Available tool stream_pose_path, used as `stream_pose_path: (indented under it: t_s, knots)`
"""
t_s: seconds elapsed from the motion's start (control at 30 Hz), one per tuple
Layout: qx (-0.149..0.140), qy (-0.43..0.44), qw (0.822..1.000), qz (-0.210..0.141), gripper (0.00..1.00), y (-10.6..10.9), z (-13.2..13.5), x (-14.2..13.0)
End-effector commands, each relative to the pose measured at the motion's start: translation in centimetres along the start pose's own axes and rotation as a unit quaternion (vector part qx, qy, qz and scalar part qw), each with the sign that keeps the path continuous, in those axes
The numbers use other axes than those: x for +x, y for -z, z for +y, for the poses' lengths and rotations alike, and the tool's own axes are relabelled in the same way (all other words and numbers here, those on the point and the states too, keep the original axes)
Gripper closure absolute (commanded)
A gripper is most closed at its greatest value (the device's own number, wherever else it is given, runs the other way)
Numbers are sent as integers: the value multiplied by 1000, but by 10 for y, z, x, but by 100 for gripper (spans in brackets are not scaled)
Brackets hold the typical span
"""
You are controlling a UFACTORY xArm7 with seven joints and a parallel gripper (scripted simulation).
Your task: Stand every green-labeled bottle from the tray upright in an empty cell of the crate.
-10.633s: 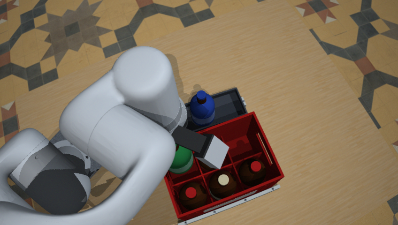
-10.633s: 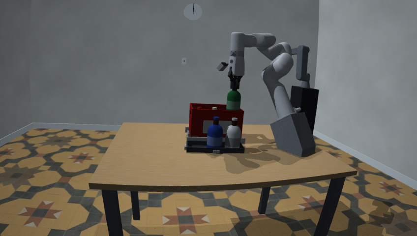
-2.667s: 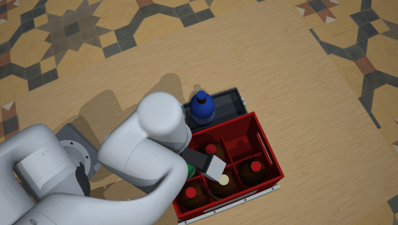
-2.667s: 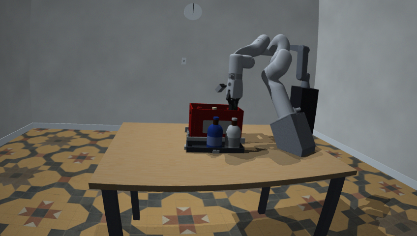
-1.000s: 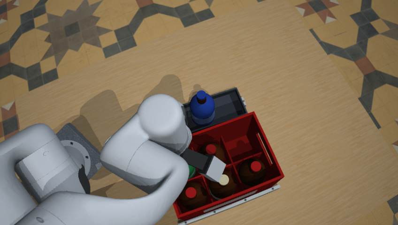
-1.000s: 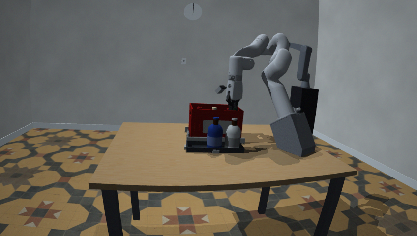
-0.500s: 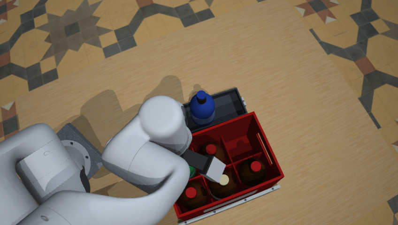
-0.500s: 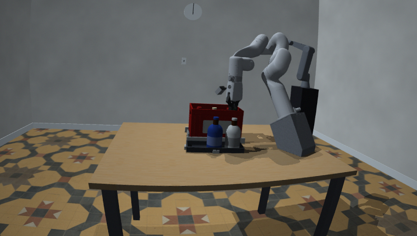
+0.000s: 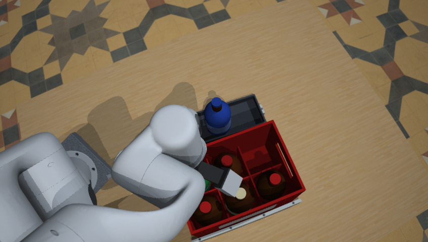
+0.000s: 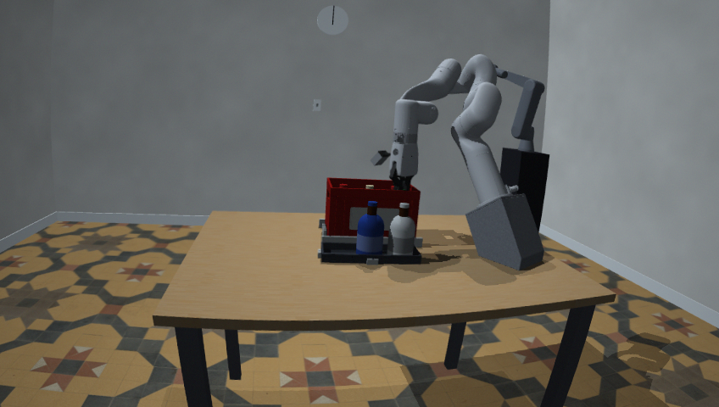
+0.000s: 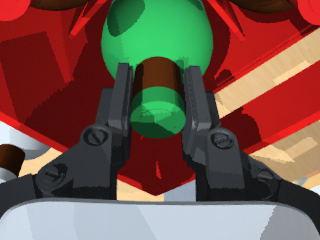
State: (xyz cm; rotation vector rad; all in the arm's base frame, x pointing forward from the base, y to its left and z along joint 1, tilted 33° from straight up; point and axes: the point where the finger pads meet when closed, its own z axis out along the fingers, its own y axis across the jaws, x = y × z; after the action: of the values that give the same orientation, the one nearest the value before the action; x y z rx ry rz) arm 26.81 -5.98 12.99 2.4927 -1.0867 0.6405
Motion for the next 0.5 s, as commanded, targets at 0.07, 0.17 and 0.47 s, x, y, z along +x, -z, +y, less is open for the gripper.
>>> stream_pose_path:
  t_s: [0.07, 0.17, 0.47]
  knots:
    - [1, 0, 1000, 1, 100, -1, -1, 1]
    - [1, 0, 1000, 1, 100, -2, -1, 1]
    - [1, 0, 1000, 1, 100, -4, -1, 1]
